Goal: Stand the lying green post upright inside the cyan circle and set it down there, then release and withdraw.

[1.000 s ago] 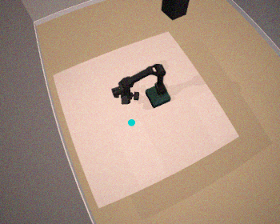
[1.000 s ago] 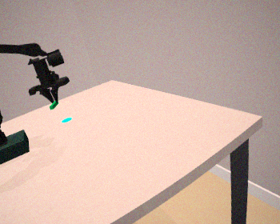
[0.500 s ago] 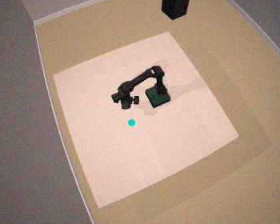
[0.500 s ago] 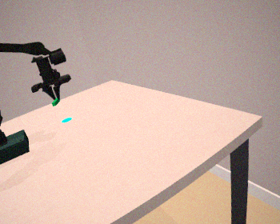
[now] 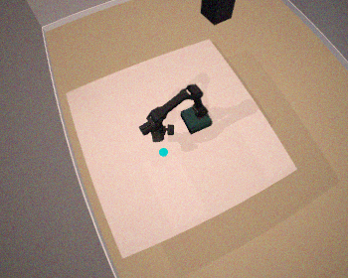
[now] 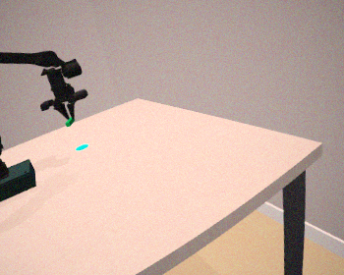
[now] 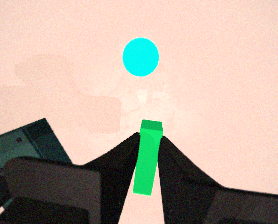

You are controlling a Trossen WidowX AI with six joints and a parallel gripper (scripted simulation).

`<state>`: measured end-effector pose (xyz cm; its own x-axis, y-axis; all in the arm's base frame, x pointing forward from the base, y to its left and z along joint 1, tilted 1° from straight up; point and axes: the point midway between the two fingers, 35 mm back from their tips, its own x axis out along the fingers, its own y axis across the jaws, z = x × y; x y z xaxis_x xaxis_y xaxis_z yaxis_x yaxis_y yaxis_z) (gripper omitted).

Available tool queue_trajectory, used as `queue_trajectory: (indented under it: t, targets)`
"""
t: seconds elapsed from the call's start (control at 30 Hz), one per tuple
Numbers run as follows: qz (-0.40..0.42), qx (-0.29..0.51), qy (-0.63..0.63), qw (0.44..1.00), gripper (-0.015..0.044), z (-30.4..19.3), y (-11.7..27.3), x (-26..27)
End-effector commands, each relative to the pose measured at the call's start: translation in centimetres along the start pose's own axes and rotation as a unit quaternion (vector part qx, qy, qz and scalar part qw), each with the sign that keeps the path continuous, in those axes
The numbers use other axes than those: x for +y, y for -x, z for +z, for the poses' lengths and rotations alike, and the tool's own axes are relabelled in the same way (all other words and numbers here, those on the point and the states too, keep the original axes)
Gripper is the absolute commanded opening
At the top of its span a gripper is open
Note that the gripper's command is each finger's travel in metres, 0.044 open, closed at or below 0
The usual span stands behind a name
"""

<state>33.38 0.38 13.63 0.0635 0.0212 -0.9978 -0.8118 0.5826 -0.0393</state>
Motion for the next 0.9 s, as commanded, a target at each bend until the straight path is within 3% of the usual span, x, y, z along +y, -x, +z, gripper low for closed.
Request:
queue_trajectory:
  t: [0.0, 0.87]
  targets:
    - [0.003, 0.004, 0.005, 1.000, 0.0023, 1.0, -0.2, 0.3]
    - [0.007, -0.001, 0.033, 0.999, 0.0023, 6.4, -0.3, 2.4]
